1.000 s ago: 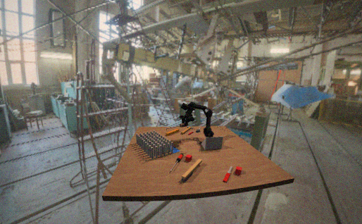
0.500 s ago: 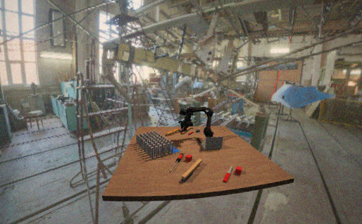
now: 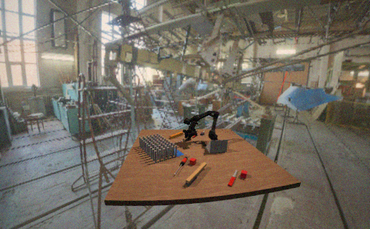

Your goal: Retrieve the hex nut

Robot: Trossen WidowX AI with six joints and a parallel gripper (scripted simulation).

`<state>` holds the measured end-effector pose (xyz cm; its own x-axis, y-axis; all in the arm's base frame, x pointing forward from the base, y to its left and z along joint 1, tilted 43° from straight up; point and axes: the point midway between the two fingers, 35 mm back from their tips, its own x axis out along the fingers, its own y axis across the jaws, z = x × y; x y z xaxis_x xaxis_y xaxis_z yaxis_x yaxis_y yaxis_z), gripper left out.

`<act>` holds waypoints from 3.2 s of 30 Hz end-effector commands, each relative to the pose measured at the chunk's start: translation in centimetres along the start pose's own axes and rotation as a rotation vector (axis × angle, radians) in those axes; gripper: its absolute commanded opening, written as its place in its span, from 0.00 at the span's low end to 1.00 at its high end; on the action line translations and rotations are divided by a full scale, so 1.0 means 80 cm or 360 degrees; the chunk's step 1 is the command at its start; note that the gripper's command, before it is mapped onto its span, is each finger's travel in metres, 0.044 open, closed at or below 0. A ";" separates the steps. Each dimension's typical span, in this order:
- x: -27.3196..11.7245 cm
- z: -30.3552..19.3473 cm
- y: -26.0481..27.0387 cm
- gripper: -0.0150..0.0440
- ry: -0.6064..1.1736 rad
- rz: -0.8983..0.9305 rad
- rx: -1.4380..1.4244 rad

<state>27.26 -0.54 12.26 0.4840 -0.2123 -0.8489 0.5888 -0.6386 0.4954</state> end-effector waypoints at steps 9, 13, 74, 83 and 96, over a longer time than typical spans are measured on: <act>0.023 0.021 0.001 0.25 0.0025 0.0015 -0.0014; 0.024 0.019 0.001 0.25 0.0025 0.0014 -0.0014; 0.049 -0.017 0.003 0.25 0.0027 0.0017 -0.0010; 0.053 -0.022 0.003 0.25 0.0028 0.0017 -0.0010; 0.058 -0.030 0.004 0.25 0.0029 0.0018 -0.0009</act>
<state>30.88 -0.09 8.72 0.4941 -0.2063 -0.8446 0.5931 -0.6303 0.5009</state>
